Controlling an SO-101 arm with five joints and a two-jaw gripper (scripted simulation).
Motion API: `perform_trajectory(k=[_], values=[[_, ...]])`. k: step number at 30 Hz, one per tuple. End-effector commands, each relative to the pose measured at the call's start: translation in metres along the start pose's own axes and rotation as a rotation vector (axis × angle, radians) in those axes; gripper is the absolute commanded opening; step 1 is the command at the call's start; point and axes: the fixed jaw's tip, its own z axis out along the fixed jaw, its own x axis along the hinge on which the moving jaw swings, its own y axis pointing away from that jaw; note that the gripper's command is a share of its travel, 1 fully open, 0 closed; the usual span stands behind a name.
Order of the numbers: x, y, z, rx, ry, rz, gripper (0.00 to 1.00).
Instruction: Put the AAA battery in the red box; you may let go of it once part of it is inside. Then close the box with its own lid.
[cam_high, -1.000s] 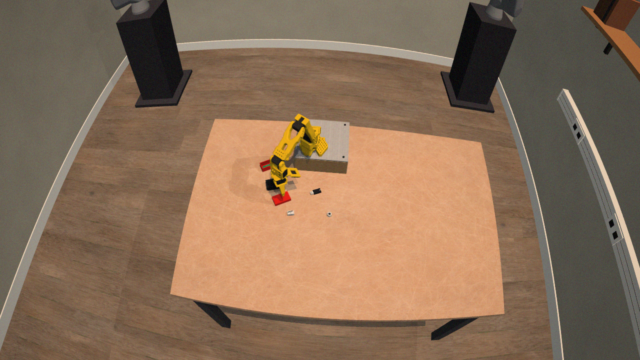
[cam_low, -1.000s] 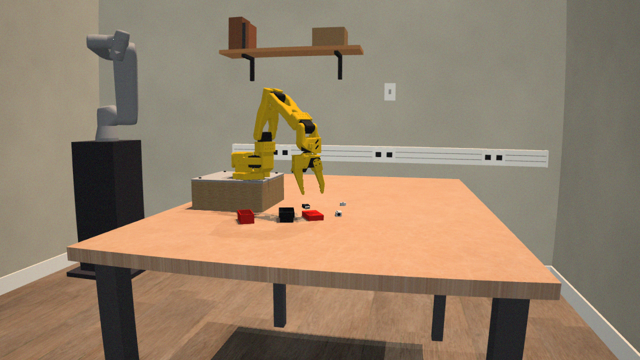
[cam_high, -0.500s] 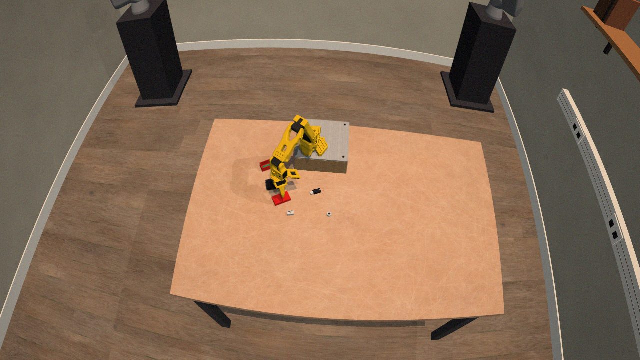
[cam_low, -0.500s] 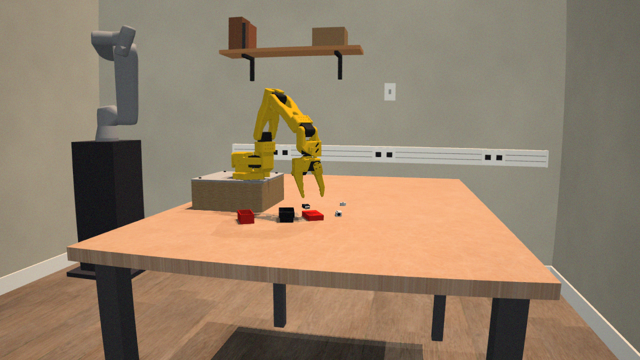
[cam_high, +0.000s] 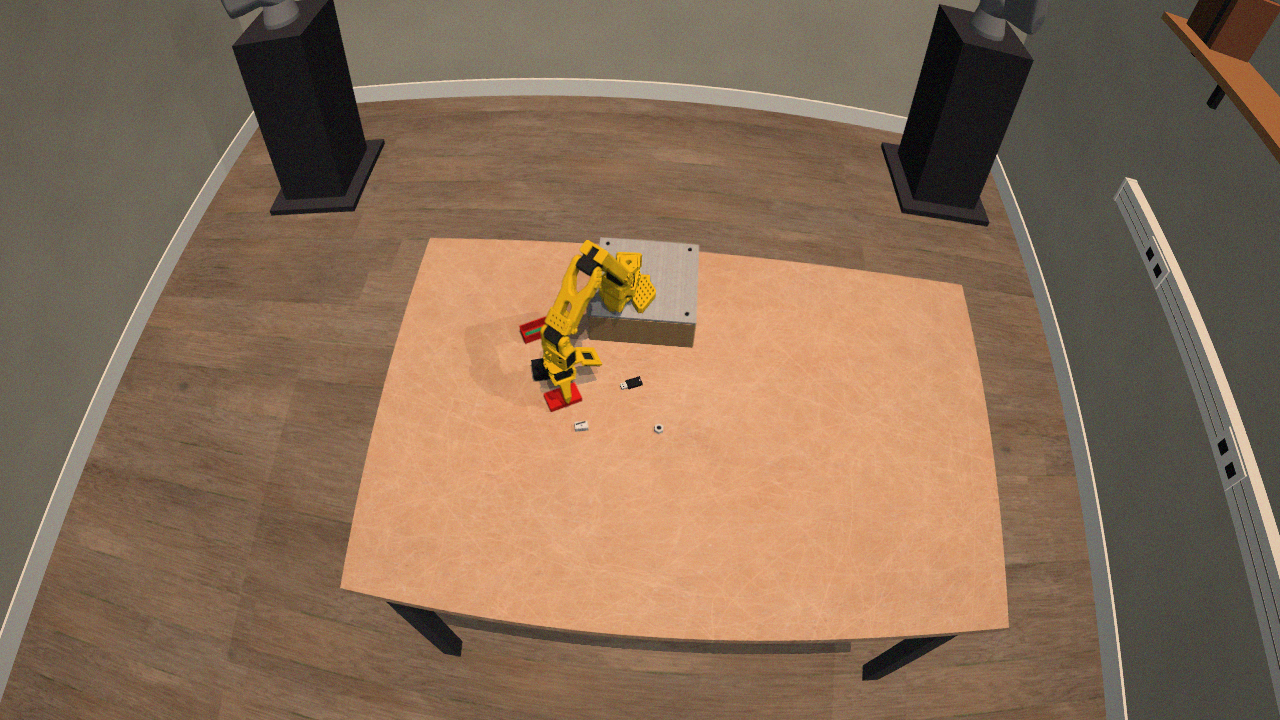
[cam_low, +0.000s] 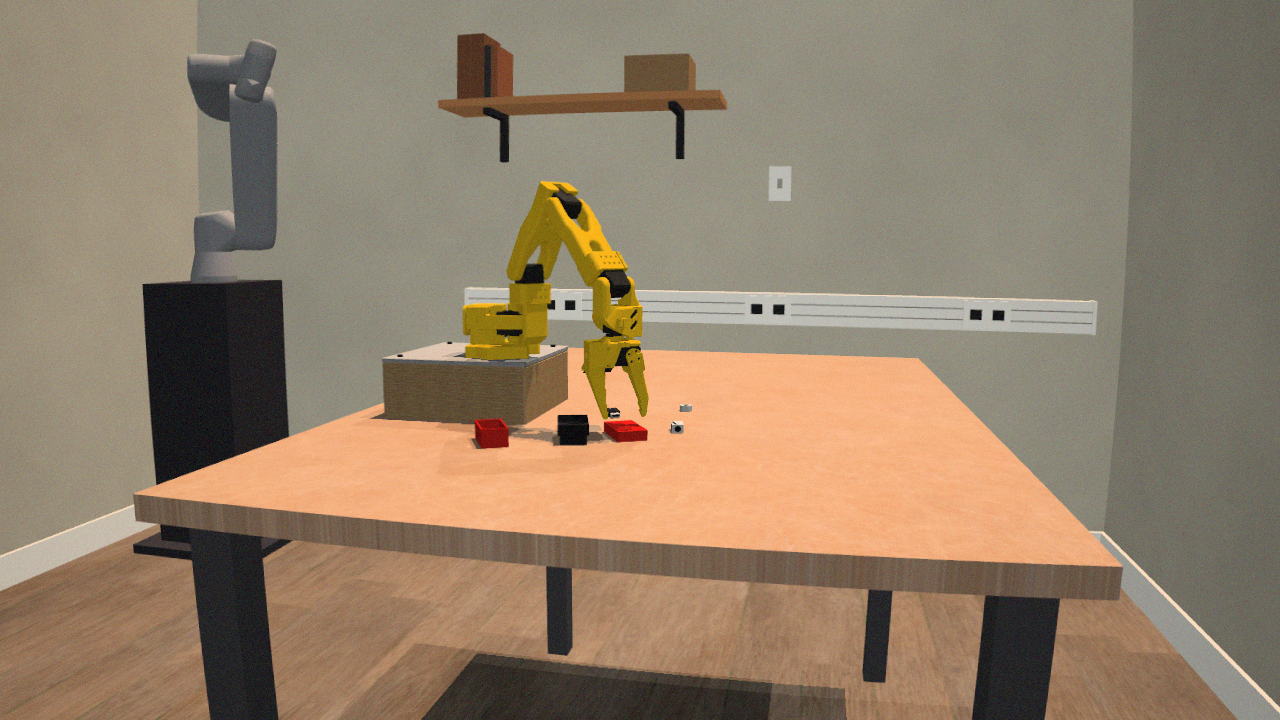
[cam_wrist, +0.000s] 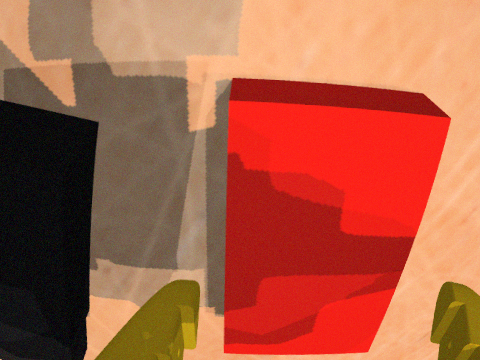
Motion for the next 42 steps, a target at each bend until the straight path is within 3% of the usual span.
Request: perform_trajectory(k=[1, 14, 42], values=[[0.0, -0.002, 0.01, 0.002, 0.001, 0.0, 0.29], [-0.002, -0.002, 0.022, 0.002, 0.001, 0.0, 0.29], [0.0, -0.002, 0.023, 0.002, 0.001, 0.0, 0.29]])
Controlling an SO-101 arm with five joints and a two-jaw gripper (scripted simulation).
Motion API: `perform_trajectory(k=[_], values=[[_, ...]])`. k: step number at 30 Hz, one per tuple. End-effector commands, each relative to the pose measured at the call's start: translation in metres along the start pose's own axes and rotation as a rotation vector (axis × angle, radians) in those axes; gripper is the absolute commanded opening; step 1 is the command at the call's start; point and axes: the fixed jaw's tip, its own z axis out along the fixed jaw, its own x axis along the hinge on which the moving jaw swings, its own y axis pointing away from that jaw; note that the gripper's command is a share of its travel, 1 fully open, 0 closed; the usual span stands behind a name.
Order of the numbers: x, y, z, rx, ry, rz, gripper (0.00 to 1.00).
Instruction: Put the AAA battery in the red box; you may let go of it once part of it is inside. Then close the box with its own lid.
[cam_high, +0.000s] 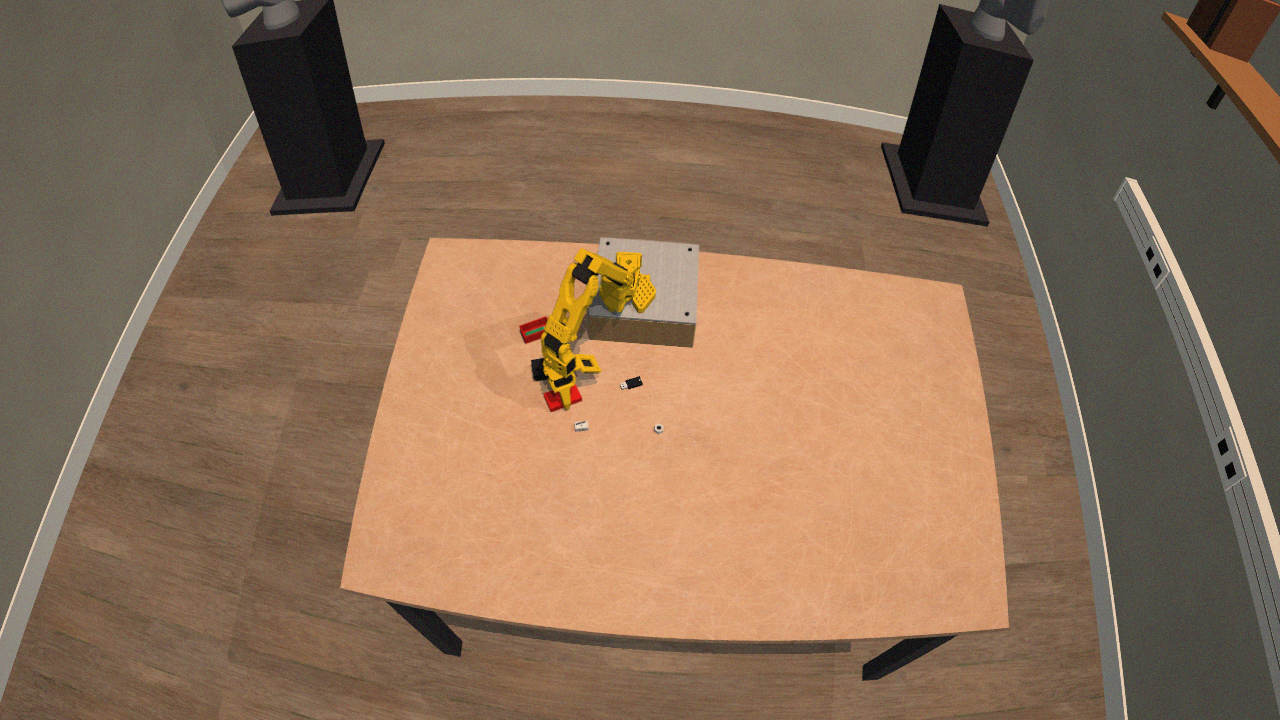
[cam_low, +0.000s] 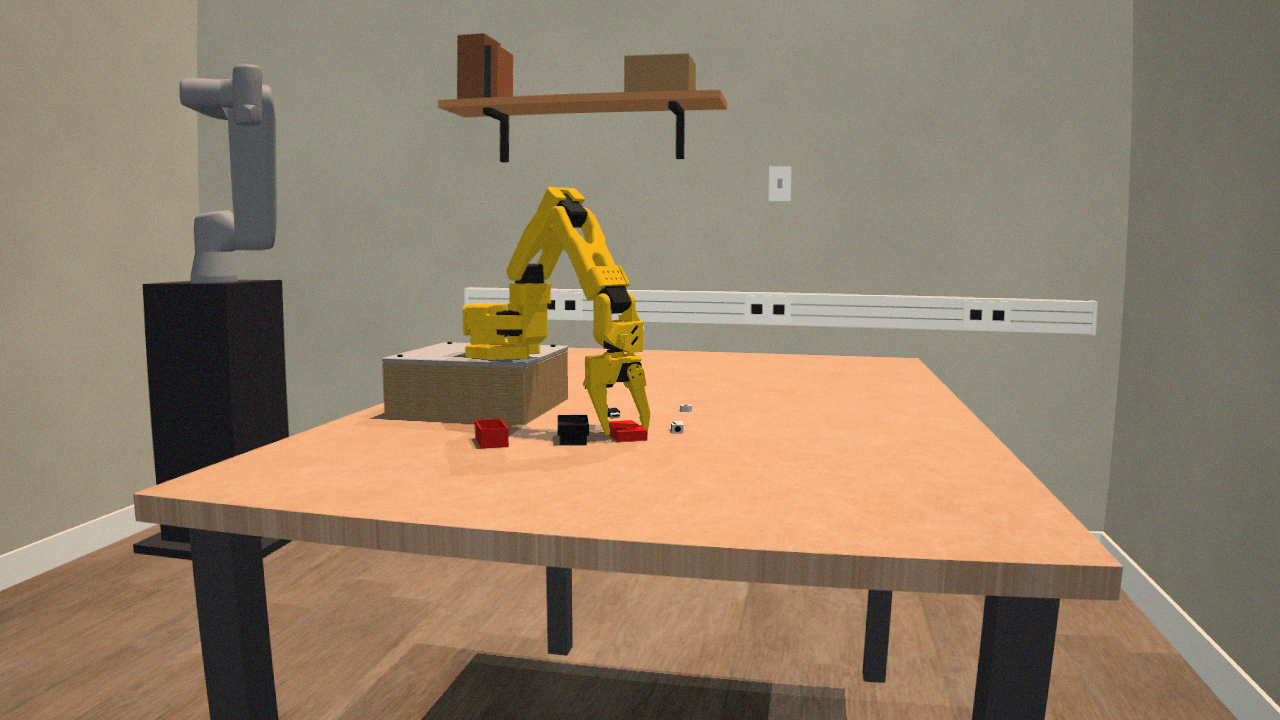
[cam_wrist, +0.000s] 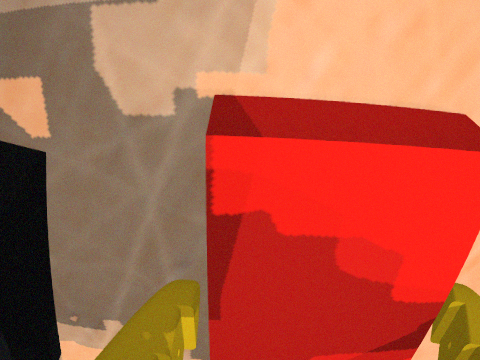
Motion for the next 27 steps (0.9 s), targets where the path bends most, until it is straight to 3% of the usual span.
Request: perform_trajectory(k=[1, 27], values=[[-0.0035, -0.0007, 0.003, -0.006, -0.014, 0.0, 0.29], [-0.0043, -0.0003, 0.0029, -0.006, -0.014, 0.0, 0.25]])
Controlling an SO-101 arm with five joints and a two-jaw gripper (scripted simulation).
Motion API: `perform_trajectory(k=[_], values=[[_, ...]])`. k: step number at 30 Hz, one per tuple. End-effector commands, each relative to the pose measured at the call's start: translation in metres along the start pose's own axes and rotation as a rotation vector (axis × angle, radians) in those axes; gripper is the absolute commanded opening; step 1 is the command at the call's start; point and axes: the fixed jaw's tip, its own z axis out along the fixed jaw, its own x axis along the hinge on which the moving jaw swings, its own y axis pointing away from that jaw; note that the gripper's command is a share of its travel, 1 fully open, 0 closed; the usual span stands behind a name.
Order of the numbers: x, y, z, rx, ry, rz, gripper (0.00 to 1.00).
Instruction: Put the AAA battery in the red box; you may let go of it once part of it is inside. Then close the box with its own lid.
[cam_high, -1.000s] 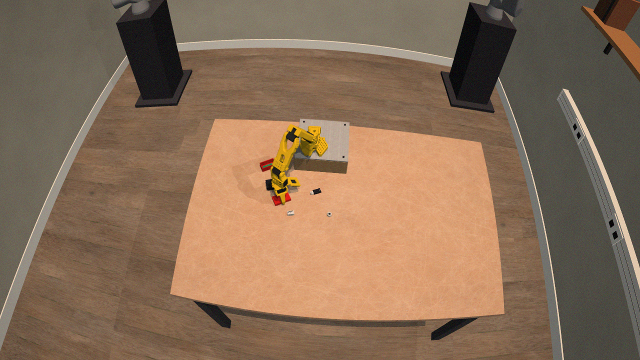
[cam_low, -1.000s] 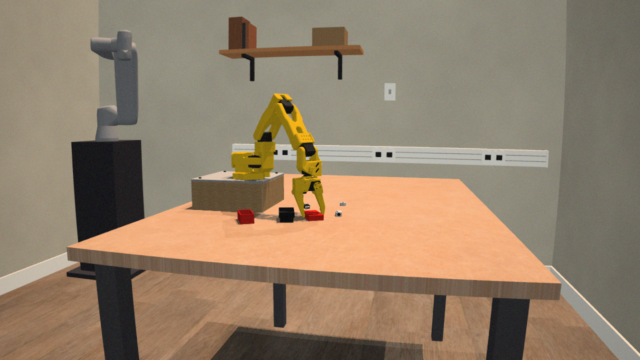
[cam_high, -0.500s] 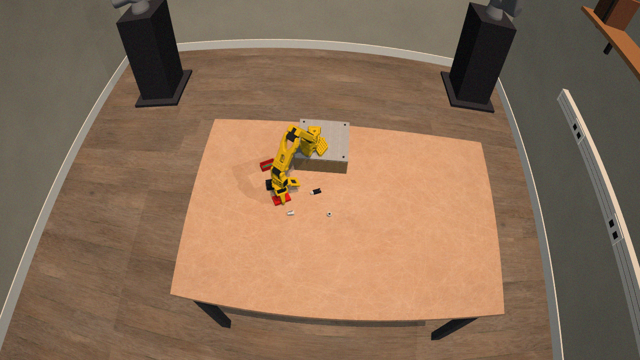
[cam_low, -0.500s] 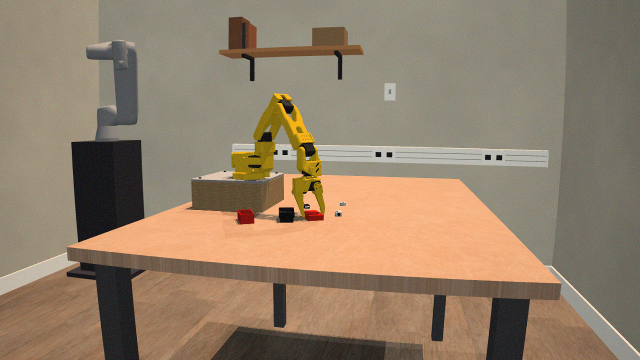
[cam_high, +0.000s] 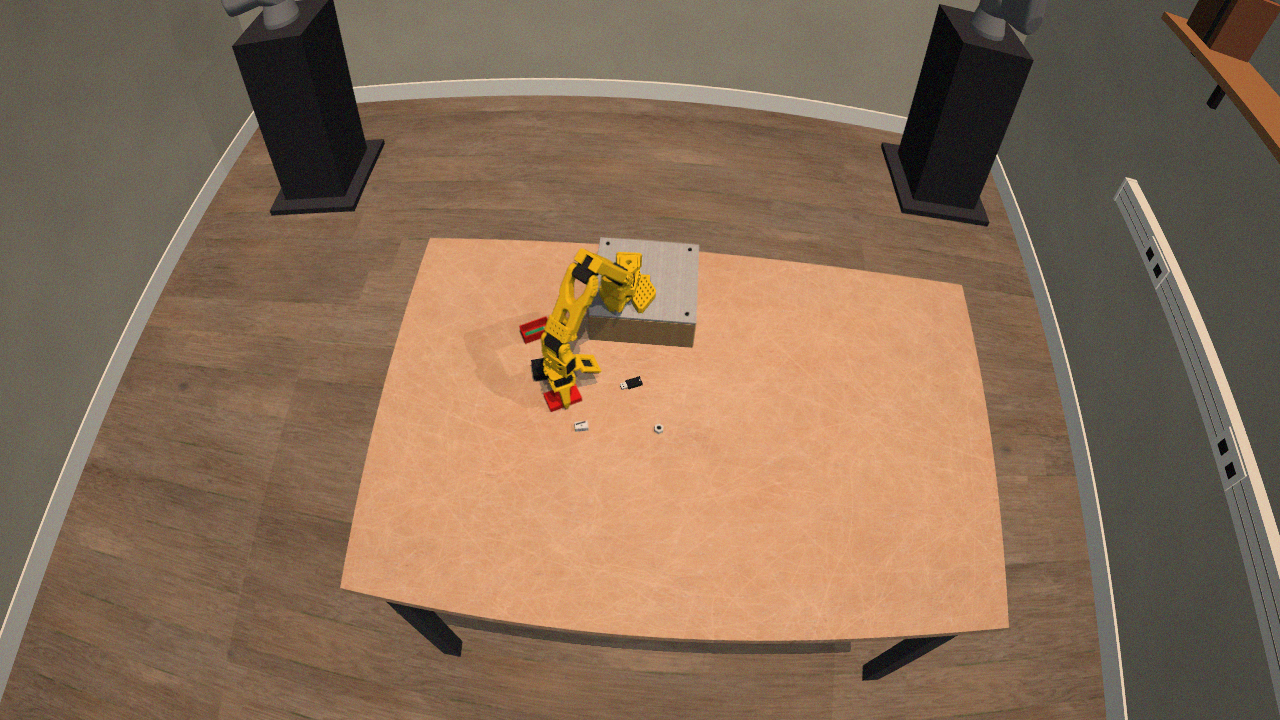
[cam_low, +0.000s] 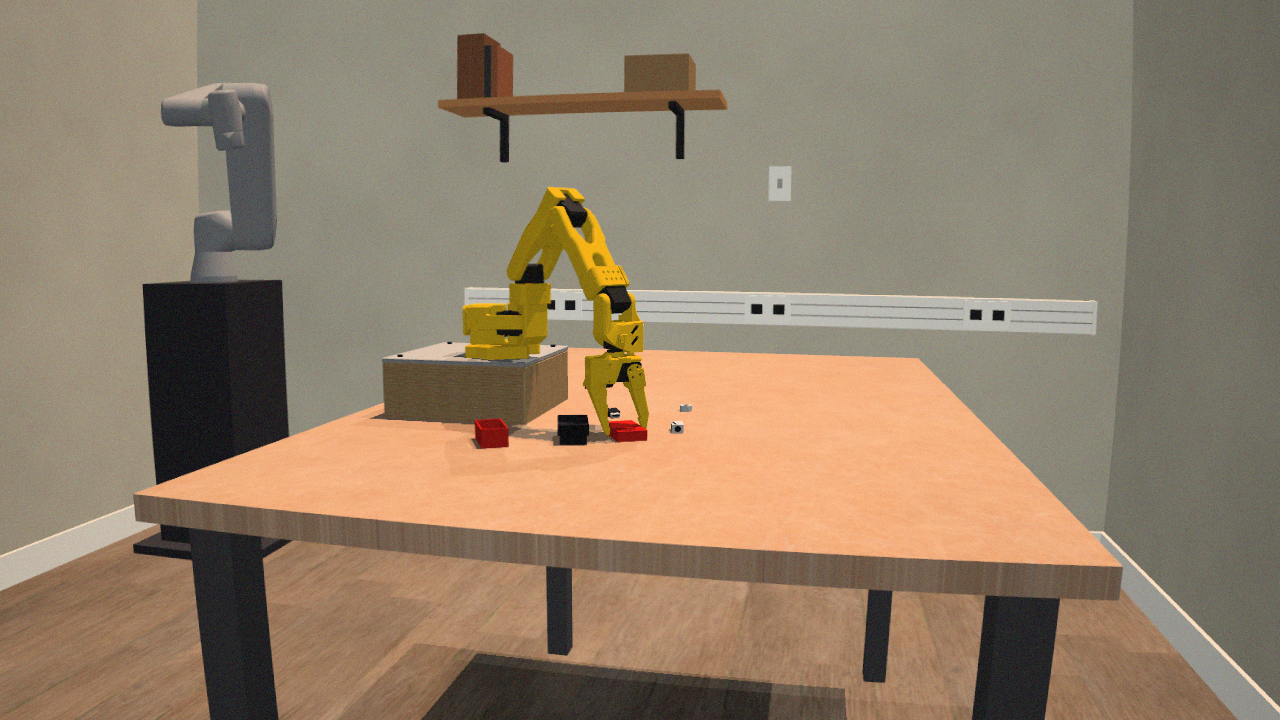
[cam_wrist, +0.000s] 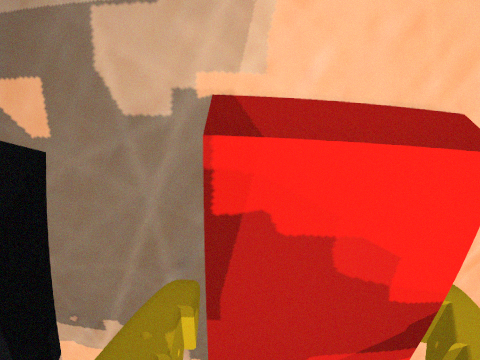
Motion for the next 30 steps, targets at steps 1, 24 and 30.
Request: perform_trajectory(k=[1, 24, 30], values=[[-0.0043, -0.0002, 0.0029, -0.006, -0.014, 0.0, 0.25], [-0.0043, -0.0002, 0.0029, -0.006, -0.014, 0.0, 0.21], [-0.0043, -0.0002, 0.0029, -0.006, -0.014, 0.0, 0.21]])
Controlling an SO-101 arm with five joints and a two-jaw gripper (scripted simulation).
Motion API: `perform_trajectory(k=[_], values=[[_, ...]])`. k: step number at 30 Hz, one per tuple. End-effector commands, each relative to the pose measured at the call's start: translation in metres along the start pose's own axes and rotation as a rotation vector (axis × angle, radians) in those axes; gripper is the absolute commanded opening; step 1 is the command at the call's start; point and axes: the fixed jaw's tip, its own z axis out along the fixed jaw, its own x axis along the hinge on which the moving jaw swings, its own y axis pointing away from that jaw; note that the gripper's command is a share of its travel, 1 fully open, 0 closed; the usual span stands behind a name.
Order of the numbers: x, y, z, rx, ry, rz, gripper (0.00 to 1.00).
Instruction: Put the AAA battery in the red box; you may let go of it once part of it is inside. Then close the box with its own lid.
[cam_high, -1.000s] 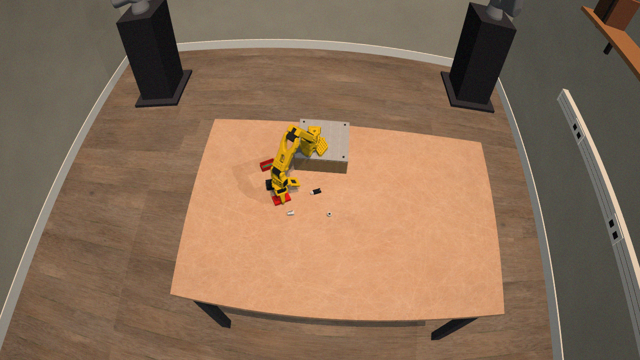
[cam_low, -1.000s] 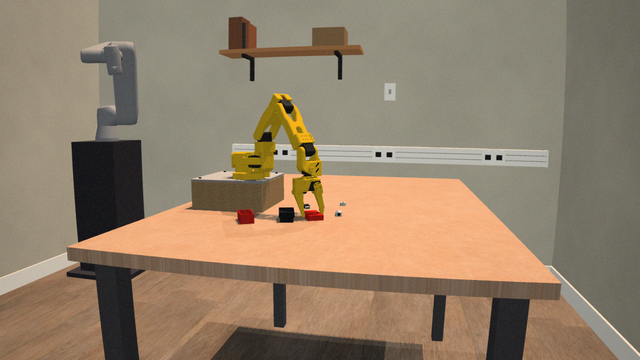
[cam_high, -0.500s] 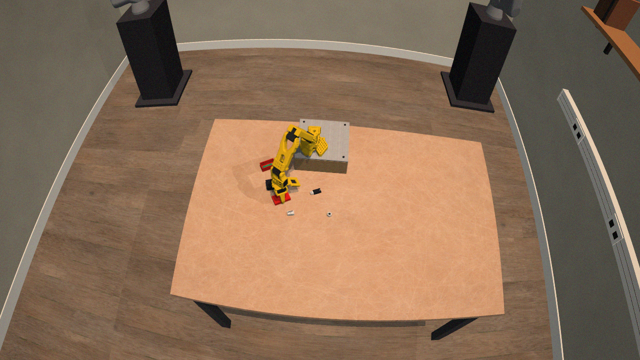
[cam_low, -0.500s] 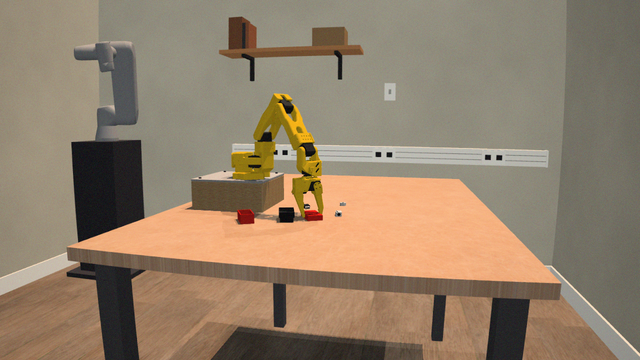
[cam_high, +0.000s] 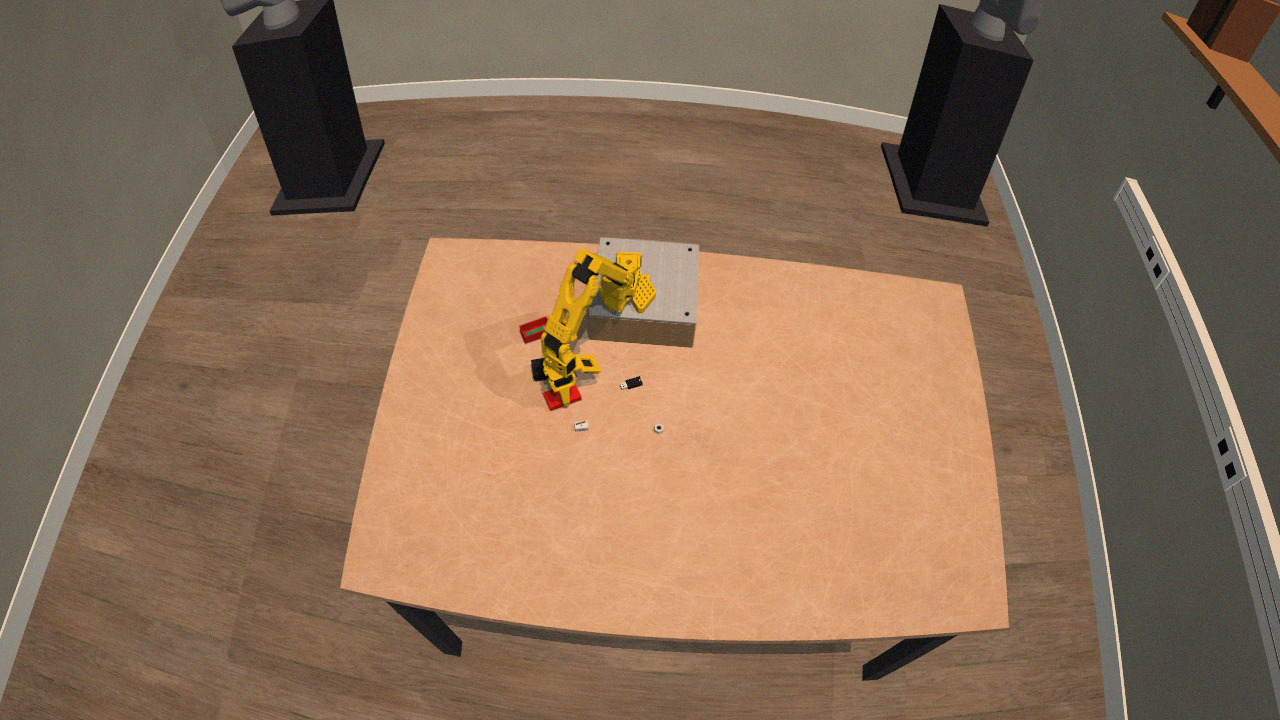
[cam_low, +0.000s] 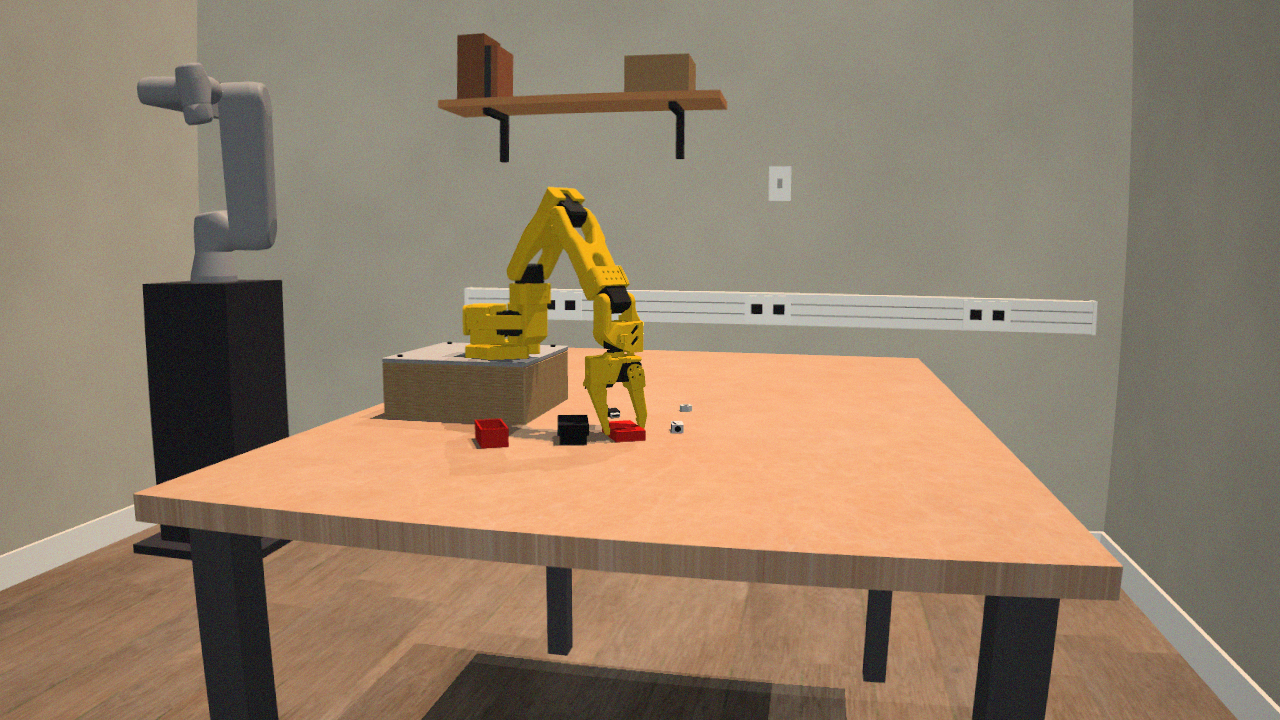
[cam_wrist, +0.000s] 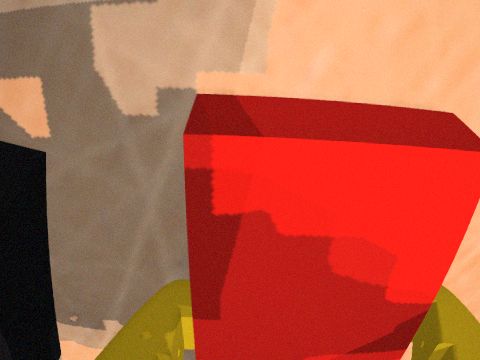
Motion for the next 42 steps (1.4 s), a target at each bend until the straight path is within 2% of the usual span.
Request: perform_trajectory(k=[1, 12, 23, 38, 42], values=[[-0.004, 0.0, 0.003, -0.006, -0.014, 0.0, 0.21], [-0.004, 0.0, 0.002, -0.006, -0.014, 0.0, 0.21], [-0.002, -0.001, -0.009, -0.006, -0.014, 0.0, 0.21], [-0.001, -0.002, -0.043, -0.006, -0.015, 0.0, 0.21], [-0.001, -0.002, -0.047, -0.006, -0.014, 0.0, 0.21]])
